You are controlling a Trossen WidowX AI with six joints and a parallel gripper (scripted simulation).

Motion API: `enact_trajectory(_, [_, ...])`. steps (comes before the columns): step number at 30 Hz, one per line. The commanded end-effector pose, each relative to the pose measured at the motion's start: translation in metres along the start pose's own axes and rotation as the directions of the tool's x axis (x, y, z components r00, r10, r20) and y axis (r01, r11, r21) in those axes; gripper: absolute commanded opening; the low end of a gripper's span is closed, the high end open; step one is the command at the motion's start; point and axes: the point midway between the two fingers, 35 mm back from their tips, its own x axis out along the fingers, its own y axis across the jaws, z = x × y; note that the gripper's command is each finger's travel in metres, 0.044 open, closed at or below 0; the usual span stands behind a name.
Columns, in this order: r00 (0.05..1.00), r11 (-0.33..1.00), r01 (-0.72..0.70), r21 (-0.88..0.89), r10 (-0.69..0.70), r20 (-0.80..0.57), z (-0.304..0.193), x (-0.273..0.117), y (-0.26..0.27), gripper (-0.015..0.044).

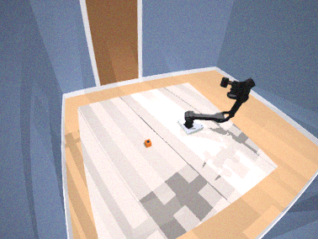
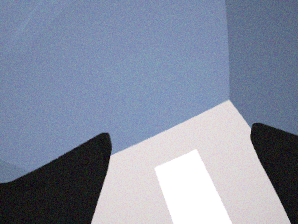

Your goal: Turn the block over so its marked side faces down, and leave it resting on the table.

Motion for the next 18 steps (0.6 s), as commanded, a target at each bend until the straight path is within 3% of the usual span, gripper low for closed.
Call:
enact_trajectory(1, [1.0,1.0,-0.002,0.007,0.002,0.002,0.0,0.001,0.001,0.0426])
enact_trajectory(9, [0.984,0.904,-0.159,0.397,0.114,0.133,-0.01,0.062,0.066,0.044])
enact_trajectory(13, [0.952,0.741,-0.296,0.603,0.178,0.25,-0.003,0.103,0.11,0.044])
enact_trajectory(18, [0.876,0.431,-0.482,0.763,0.241,0.418,0.024,0.153,0.167,0.044])
